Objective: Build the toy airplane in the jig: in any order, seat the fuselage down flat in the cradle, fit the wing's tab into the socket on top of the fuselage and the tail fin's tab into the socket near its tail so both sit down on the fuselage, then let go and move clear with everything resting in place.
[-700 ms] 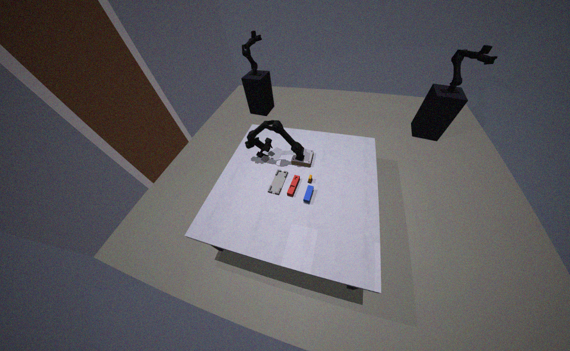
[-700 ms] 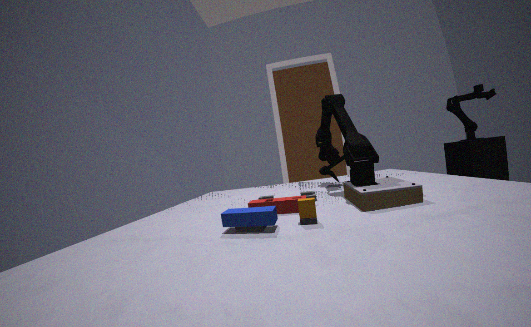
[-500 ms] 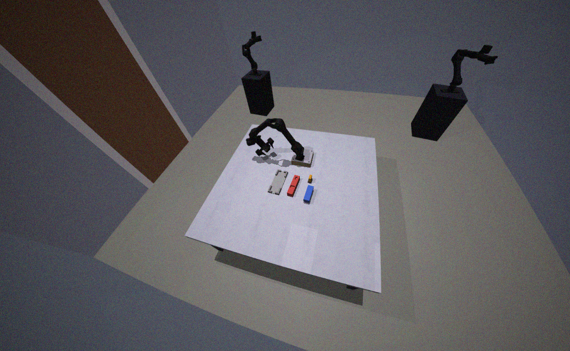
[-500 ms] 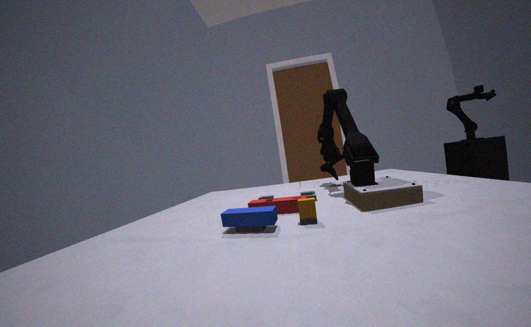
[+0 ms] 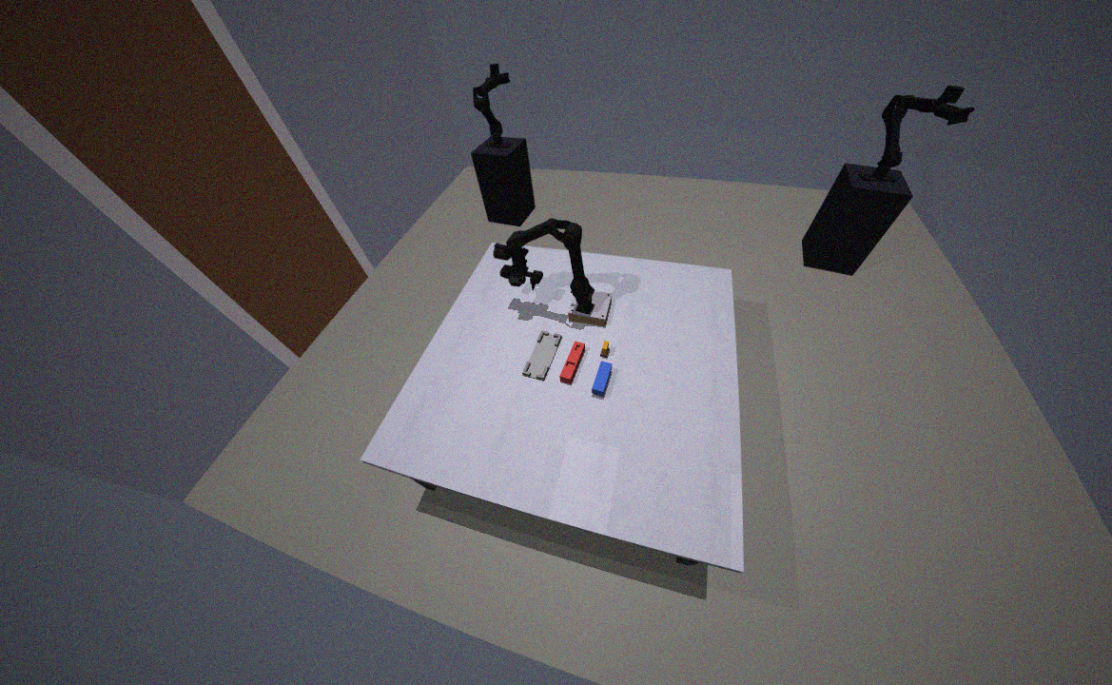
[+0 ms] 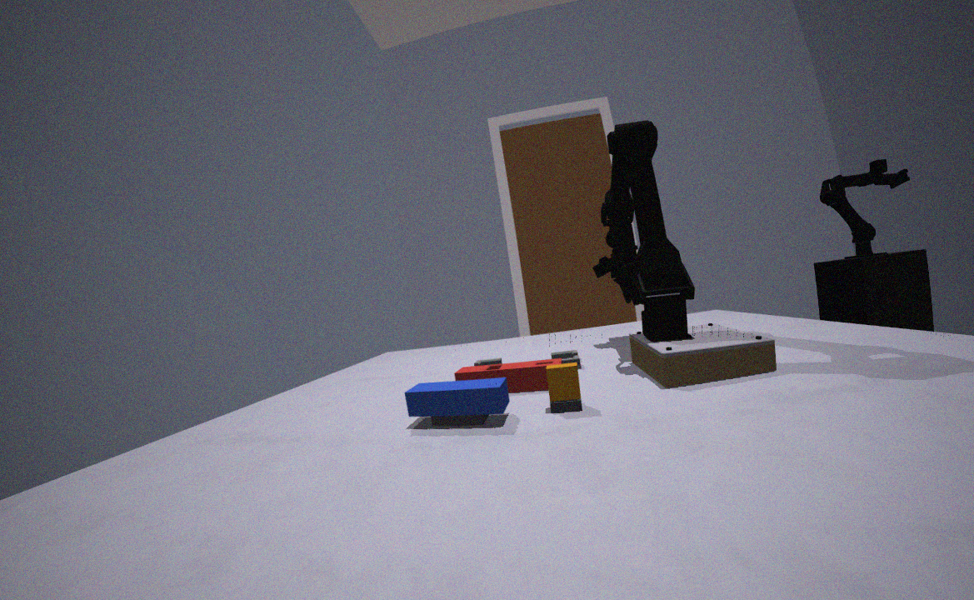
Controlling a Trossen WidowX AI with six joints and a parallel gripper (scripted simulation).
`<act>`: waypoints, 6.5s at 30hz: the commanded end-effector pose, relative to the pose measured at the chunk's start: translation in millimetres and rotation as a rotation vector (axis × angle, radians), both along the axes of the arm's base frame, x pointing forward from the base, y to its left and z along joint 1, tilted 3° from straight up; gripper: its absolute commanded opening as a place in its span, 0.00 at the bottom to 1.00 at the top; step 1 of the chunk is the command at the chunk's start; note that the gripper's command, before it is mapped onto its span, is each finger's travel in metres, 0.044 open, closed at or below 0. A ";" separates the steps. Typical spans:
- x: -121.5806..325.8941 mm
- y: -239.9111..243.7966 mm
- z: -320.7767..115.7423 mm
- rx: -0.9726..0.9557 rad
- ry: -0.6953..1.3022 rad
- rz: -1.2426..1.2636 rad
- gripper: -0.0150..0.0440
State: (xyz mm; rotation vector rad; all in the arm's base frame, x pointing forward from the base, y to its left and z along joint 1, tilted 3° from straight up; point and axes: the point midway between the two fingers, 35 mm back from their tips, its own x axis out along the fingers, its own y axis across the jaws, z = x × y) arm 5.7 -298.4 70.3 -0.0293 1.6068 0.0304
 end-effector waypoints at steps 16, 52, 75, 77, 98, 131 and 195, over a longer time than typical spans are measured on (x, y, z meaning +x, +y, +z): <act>184.1 84.9 0.0 0.002 -0.044 -0.057 1.00; 269.8 340.1 -33.4 0.042 -0.027 -0.020 1.00; 270.4 341.5 -64.5 0.042 -0.026 -0.020 1.00; 270.3 341.6 -67.7 0.042 -0.026 -0.020 1.00; 268.9 342.2 -84.1 0.042 -0.026 -0.020 0.60; 281.3 339.5 -23.2 0.033 -0.049 -0.040 0.25; 266.5 227.2 -14.3 0.030 -0.027 -0.022 0.25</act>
